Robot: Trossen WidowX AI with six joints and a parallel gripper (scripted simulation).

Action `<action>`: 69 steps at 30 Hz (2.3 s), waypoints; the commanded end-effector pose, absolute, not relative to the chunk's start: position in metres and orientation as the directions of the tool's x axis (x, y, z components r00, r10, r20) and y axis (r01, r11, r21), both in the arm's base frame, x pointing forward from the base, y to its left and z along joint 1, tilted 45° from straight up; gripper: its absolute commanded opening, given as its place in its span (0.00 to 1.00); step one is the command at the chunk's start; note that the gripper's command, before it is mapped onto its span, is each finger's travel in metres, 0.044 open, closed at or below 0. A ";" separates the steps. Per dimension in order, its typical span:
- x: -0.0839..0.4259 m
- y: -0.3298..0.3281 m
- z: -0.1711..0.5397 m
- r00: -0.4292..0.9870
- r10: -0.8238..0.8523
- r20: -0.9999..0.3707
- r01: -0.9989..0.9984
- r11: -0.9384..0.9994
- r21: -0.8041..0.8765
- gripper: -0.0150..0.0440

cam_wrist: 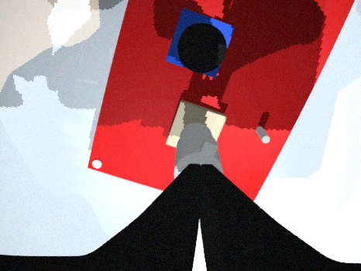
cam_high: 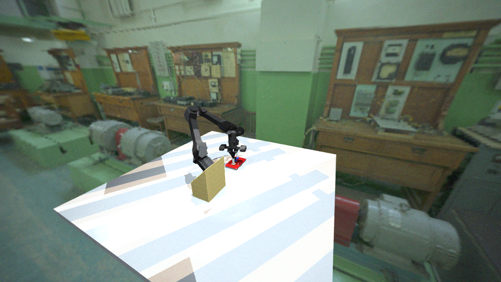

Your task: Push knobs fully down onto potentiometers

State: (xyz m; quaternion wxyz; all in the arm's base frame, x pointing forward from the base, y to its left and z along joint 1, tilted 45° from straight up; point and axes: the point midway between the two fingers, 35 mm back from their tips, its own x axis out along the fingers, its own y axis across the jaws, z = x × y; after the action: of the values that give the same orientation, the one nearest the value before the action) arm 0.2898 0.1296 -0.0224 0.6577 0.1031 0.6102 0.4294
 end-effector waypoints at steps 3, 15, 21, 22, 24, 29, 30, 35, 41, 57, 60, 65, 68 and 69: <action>0.289 0.133 -0.025 -0.119 0.696 -0.708 -0.441 0.602 0.666 0.25; 0.289 0.134 -0.026 -0.119 0.696 -0.708 -0.441 0.602 0.666 0.25; 0.289 0.134 -0.026 -0.119 0.696 -0.708 -0.441 0.602 0.666 0.25; 0.289 0.134 -0.026 -0.119 0.696 -0.708 -0.441 0.602 0.666 0.25; 0.289 0.134 -0.026 -0.119 0.696 -0.708 -0.441 0.602 0.666 0.25; 0.289 0.134 -0.026 -0.119 0.696 -0.708 -0.441 0.602 0.666 0.25; 0.289 0.134 -0.026 -0.119 0.696 -0.708 -0.441 0.602 0.666 0.25; 0.289 0.134 -0.026 -0.119 0.696 -0.708 -0.441 0.602 0.666 0.25; 0.289 0.135 -0.027 -0.119 0.696 -0.708 -0.441 0.602 0.666 0.25; 0.289 0.135 -0.027 -0.119 0.696 -0.708 -0.441 0.602 0.666 0.25; 0.289 0.135 -0.027 -0.119 0.696 -0.708 -0.441 0.602 0.666 0.25; 0.289 0.135 -0.027 -0.119 0.696 -0.708 -0.441 0.602 0.666 0.25; 0.289 0.136 -0.028 -0.119 0.696 -0.708 -0.441 0.602 0.666 0.25; 0.289 0.136 -0.028 -0.119 0.696 -0.708 -0.441 0.602 0.666 0.25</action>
State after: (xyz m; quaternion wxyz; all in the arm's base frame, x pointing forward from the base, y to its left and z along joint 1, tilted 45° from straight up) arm 0.2894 0.1319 -0.0248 0.6577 0.1033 0.6101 0.4295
